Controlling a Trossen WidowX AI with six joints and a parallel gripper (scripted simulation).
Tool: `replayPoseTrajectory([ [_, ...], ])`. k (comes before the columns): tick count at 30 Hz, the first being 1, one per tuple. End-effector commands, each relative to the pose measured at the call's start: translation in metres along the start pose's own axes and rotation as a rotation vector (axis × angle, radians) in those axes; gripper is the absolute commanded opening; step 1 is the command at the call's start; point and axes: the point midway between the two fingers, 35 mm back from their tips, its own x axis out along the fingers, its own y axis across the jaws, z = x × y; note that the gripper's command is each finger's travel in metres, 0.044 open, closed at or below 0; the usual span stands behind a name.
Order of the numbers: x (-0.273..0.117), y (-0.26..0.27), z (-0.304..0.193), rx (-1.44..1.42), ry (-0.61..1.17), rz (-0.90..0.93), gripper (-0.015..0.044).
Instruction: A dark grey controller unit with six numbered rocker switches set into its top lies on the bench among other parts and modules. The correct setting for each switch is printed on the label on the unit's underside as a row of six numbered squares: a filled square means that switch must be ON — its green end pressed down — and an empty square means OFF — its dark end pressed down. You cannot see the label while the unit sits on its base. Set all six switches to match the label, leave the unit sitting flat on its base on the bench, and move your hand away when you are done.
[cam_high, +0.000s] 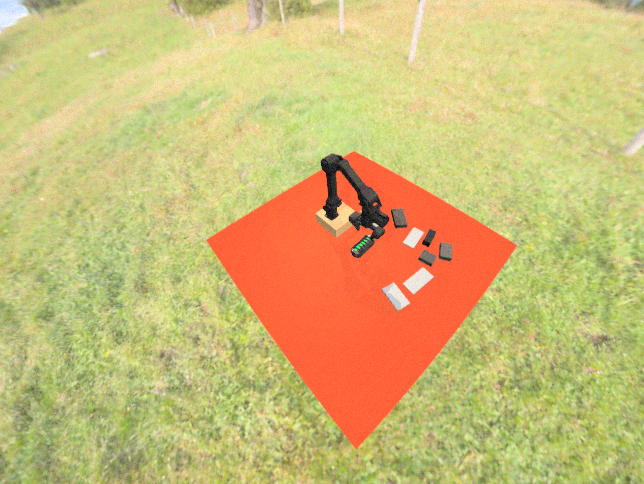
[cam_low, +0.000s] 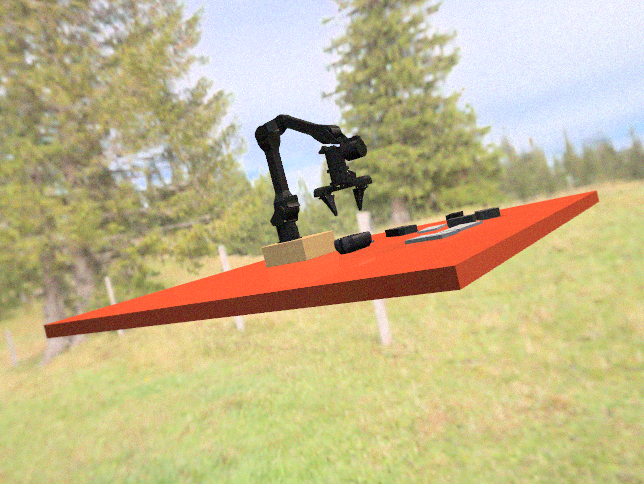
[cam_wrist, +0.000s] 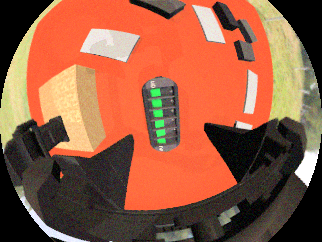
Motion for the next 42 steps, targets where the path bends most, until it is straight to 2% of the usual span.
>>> replayPoseTrajectory([
  [1,0.005,0.003,-0.001,0.001,0.001,0.000,0.0387],
  [8,0.055,0.042,-0.007,0.013,0.012,0.005,0.0204],
  [16,0.059,0.047,-0.007,0.014,0.013,0.006,0.0000],
  [28,0.061,0.046,-0.007,0.014,0.013,0.006,0.0000],
  [42,0.087,0.045,-0.008,0.014,0.013,0.006,0.0000],
])
